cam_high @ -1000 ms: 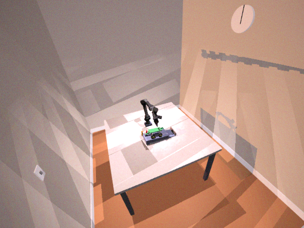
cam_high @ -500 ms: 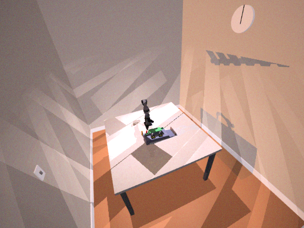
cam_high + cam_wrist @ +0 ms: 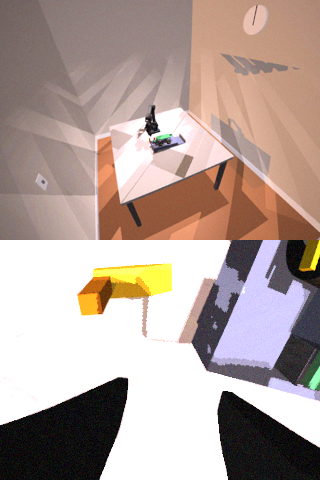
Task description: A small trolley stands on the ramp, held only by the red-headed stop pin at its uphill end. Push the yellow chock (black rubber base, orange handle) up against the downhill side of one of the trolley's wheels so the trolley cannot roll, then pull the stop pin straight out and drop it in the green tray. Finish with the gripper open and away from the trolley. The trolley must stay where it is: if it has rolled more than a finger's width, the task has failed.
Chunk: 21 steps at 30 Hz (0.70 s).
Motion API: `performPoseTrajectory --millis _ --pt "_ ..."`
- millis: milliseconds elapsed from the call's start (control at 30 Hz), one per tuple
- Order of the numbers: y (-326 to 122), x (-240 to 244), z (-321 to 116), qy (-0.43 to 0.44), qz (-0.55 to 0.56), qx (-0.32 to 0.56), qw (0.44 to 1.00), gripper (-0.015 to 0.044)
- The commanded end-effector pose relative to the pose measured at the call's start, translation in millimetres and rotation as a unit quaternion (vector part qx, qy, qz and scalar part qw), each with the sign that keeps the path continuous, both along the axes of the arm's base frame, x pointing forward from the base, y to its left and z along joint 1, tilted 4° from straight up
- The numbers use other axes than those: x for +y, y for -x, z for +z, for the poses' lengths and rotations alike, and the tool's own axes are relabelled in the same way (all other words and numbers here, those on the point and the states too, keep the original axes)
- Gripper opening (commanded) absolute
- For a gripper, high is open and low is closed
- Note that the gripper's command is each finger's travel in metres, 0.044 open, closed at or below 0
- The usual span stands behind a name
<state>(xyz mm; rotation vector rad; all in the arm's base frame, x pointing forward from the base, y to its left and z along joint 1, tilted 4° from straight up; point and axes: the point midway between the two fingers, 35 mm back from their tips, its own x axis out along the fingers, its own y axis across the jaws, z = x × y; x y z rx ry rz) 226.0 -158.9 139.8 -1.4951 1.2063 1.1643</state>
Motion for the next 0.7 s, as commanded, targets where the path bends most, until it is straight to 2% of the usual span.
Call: performPoseTrajectory --millis 0,100,300,667 --pt "26.6 -2.9 -5.4 -0.038 0.045 0.050 0.997 0.0190" --pt "44.1 -2.8 -8.2 -0.068 0.074 0.078 0.992 0.0190" --pt "45.3 -2.8 -9.1 -0.070 0.076 0.079 0.992 0.0190" --pt "46.8 -4.4 -45.8 -0.070 0.076 0.079 0.992 0.0190"
